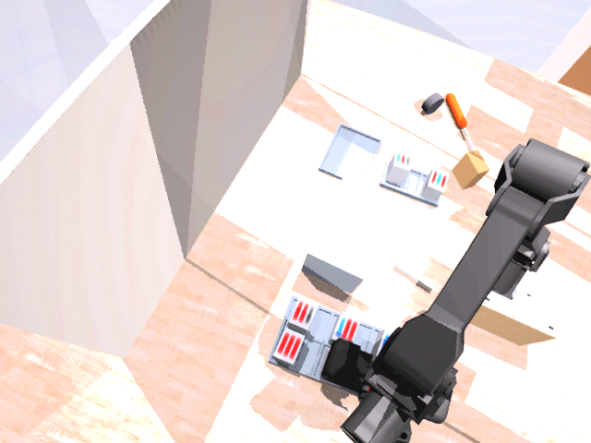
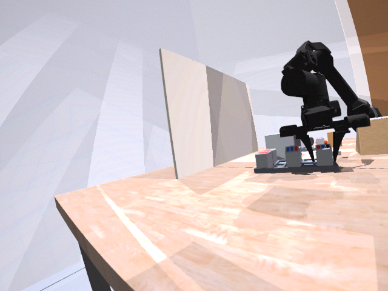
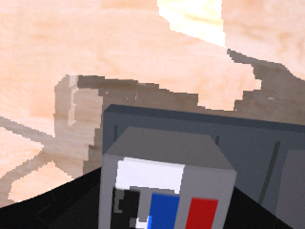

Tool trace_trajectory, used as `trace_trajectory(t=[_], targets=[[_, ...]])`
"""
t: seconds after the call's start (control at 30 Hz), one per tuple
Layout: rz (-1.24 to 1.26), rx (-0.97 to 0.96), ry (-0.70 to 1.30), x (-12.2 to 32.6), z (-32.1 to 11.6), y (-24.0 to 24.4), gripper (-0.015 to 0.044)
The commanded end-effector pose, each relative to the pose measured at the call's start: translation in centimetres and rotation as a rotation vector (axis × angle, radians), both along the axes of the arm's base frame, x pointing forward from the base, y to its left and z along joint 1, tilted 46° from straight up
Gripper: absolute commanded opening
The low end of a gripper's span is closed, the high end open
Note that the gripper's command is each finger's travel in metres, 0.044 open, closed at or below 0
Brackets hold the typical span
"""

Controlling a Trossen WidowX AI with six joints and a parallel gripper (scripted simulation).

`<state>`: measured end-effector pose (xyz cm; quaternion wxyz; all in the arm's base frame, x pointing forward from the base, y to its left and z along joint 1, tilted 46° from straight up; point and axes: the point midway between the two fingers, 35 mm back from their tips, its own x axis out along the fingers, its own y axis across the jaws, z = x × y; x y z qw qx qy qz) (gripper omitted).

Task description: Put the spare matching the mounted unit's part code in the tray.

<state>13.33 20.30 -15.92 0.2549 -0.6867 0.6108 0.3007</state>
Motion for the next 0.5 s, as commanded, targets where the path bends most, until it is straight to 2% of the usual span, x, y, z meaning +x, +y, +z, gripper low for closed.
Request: trace_trajectory(t=[0.0,0.17,0.33,0.47], targets=[[0.000,0.000,0.000,0.00,0.00,0.01,0.0155],[0.000,0.000,0.000,0.00,0.00,0.01,0.0122],[0.000,0.000,0.000,0.00,0.00,0.01,0.0000],[0.000,0.000,0.000,0.00,0.00,0.01,0.0000]])
